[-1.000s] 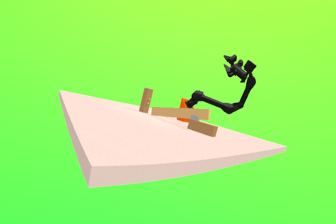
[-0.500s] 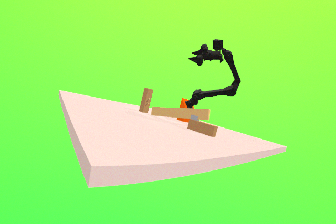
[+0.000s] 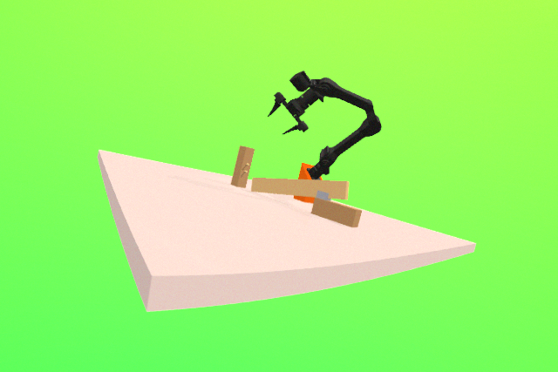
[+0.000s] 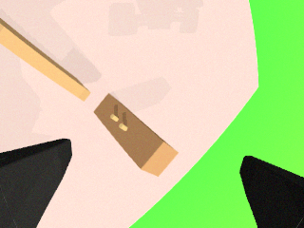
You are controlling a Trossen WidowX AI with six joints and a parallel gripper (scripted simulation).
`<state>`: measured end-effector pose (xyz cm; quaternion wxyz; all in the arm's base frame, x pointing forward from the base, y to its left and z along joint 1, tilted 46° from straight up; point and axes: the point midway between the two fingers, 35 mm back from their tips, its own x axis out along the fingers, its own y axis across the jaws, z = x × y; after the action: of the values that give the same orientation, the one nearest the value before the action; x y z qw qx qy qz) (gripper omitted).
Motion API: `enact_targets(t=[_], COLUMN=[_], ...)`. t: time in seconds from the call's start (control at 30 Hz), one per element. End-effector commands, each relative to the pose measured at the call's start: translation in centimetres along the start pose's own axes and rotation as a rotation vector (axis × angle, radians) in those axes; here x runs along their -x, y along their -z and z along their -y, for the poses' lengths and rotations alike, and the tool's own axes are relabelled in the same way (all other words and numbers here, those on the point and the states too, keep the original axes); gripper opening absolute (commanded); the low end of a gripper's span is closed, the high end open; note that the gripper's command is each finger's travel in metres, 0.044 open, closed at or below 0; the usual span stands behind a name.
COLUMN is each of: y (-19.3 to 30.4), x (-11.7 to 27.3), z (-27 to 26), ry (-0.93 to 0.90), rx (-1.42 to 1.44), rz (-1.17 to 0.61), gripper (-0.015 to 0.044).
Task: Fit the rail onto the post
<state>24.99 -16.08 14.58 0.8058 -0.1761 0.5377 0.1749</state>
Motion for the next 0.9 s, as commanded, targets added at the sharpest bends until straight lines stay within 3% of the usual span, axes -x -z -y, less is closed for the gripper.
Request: enact_targets(t=[0.0,0.3,0.87], y=[-0.5,-0.7,-1.2], x=[-6.6,-14.7,-15.9], z=[-2.9,-9.9,-11.3], ry=[-0.242,-0.516,-0.531], rx=[0.318,0.801,0.836], rz=[0.102,0.444,0.479], gripper=[0.044,0.044,0.044])
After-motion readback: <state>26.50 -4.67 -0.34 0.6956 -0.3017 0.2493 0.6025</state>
